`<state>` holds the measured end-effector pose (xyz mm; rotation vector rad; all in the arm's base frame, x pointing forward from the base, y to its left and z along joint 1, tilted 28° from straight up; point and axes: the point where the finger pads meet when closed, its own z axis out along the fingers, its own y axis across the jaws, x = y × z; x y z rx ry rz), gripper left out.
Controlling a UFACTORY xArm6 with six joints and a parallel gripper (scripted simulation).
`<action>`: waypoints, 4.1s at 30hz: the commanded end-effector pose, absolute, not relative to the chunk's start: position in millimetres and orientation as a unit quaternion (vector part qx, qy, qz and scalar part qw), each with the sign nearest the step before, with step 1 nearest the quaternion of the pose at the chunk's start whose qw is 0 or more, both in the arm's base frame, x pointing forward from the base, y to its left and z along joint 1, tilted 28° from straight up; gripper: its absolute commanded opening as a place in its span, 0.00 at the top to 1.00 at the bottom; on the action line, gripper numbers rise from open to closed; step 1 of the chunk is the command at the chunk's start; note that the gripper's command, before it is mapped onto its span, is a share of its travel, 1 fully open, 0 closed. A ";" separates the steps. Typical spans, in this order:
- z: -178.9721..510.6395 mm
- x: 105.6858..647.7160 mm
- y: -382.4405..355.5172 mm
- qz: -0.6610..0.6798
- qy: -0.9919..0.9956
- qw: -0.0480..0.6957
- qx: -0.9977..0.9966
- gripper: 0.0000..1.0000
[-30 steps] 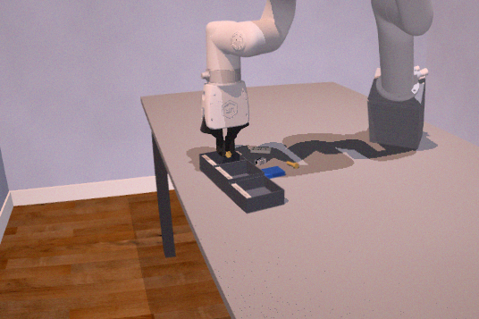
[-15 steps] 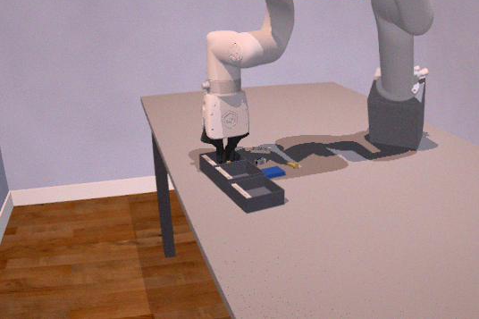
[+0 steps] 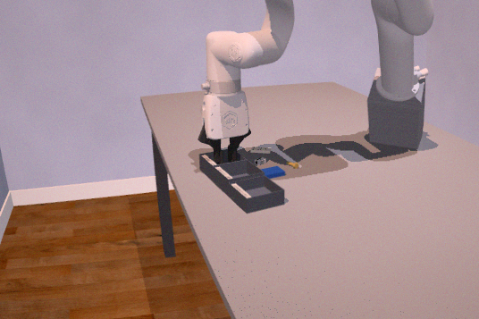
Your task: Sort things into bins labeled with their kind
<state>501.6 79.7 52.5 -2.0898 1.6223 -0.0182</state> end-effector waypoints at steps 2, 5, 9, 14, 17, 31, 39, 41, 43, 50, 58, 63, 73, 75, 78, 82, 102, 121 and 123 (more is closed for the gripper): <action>53.8 502.6 79.4 -0.008 0.594 0.246 -0.765 0.71; 53.7 502.5 79.4 -0.008 0.594 0.246 -0.765 0.71; 53.8 502.6 79.4 -0.008 0.594 0.246 -0.765 0.71; 54.9 502.1 78.9 -0.008 0.594 0.246 -0.765 0.71; 58.4 500.9 77.4 -0.008 0.594 0.246 -0.765 0.71; 72.5 496.1 71.5 -0.008 0.594 0.246 -0.766 0.71; 88.3 490.6 64.9 -0.008 0.594 0.246 -0.766 0.71; 92.8 489.1 63.0 -0.008 0.594 0.246 -0.766 0.71; 92.7 489.1 63.1 -0.008 0.594 0.246 -0.766 0.71; 90.8 480.9 63.5 -0.014 0.575 0.246 -0.780 0.71; 74.7 416.1 67.1 -0.023 0.547 0.245 -0.800 0.71; 68.7 391.8 68.4 -0.023 0.547 0.245 -0.800 0.71; 51.7 324.5 73.0 -0.022 0.547 0.245 -0.800 0.71; 51.3 322.5 73.6 -0.022 0.547 0.245 -0.800 0.71; 51.3 322.3 73.7 -0.022 0.547 0.245 -0.800 0.71; 52.1 325.6 73.4 -0.022 0.547 0.245 -0.800 0.71; 53.9 332.5 71.8 -0.022 0.547 0.245 -0.800 0.71; 54.0 332.8 71.7 -0.022 0.547 0.245 -0.800 0.71; 54.0 332.8 71.7 -0.022 0.547 0.245 -0.800 0.71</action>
